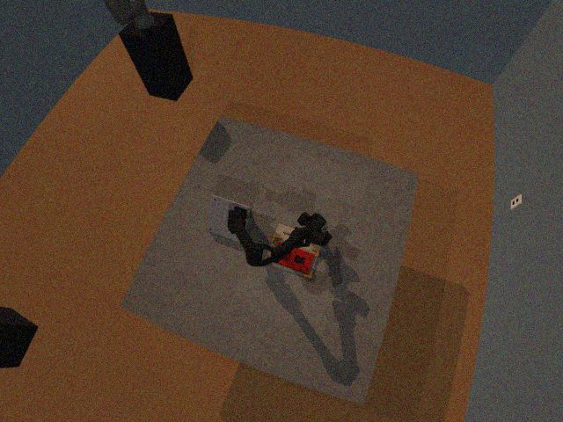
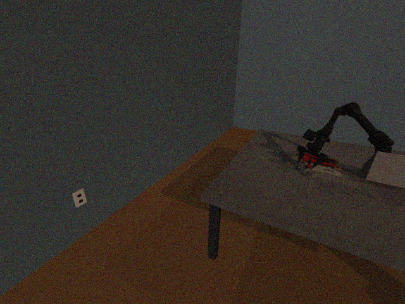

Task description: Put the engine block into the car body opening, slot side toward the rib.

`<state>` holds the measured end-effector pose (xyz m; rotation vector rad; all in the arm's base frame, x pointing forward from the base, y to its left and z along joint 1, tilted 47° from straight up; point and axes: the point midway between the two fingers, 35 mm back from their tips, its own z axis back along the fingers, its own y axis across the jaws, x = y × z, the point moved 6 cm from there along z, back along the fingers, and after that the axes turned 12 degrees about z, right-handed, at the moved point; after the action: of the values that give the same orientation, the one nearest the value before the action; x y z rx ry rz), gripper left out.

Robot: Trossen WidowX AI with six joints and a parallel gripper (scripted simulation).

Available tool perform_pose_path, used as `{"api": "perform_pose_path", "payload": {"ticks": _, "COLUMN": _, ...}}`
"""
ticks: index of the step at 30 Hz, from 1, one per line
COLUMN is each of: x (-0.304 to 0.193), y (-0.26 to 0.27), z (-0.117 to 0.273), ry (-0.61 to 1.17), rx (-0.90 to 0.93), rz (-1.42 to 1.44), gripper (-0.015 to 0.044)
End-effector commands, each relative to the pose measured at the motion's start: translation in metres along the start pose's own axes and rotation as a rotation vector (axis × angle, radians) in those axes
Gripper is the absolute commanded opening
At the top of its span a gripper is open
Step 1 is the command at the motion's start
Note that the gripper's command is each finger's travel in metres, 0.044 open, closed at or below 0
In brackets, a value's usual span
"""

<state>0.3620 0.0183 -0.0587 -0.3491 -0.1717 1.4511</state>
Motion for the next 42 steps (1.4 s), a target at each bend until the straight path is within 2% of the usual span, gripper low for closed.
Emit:
{"api": "perform_pose_path", "payload": {"ticks": 1, "x": 0.0, "y": -0.001, "z": 0.0, "ry": -0.001, "rx": -0.004, "rz": 0.0, "gripper": 0.044}}
{"api": "perform_pose_path", "payload": {"ticks": 13, "x": 0.001, "y": -0.001, "z": 0.0, "ry": 0.003, "rx": 0.0, "rz": -0.023, "gripper": 0.044}}
{"api": "perform_pose_path", "payload": {"ticks": 42, "x": 0.031, "y": -0.009, "z": -0.007, "ry": 0.229, "rx": 0.027, "rz": -0.993, "gripper": 0.044}}
